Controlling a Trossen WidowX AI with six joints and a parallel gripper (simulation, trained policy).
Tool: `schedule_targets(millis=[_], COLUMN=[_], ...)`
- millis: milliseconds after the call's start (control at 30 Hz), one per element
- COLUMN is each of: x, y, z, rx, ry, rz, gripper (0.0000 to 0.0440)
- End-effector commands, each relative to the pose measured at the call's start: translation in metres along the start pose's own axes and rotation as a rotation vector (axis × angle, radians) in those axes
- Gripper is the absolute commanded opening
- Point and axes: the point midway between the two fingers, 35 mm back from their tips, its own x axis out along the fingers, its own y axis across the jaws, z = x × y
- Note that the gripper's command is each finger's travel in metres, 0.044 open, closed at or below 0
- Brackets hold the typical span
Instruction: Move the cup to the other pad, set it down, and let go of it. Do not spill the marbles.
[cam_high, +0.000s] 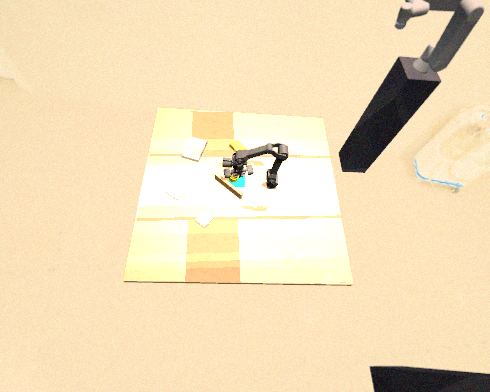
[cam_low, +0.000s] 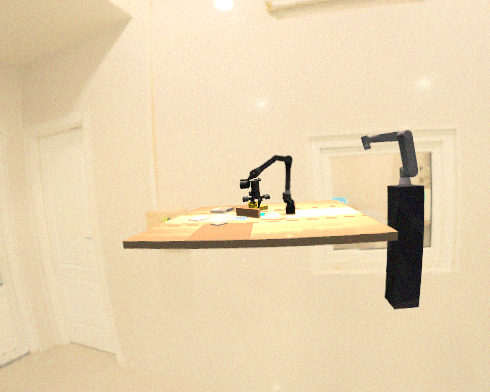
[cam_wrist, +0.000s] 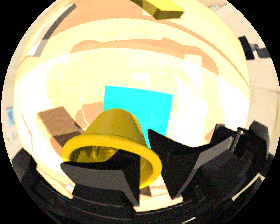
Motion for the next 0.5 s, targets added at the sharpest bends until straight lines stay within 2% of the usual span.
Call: schedule_targets(millis=[0, 200, 367, 467], x=[0.0036, 0.0098, 0.0038, 0.0002], y=[-0.0066, -0.0103, -0.0048, -0.0046], z=[0.0004, 0.0038, 0.0074, 0.0066], rx=[0.023, 0.045, 0.068, 0.073], ry=[-0.006, -0.015, -0.016, -0.008], rz=[-0.006, 0.006, 0.068, 0.094], gripper=[0.0044, 0.0079, 0.0185, 0.019])
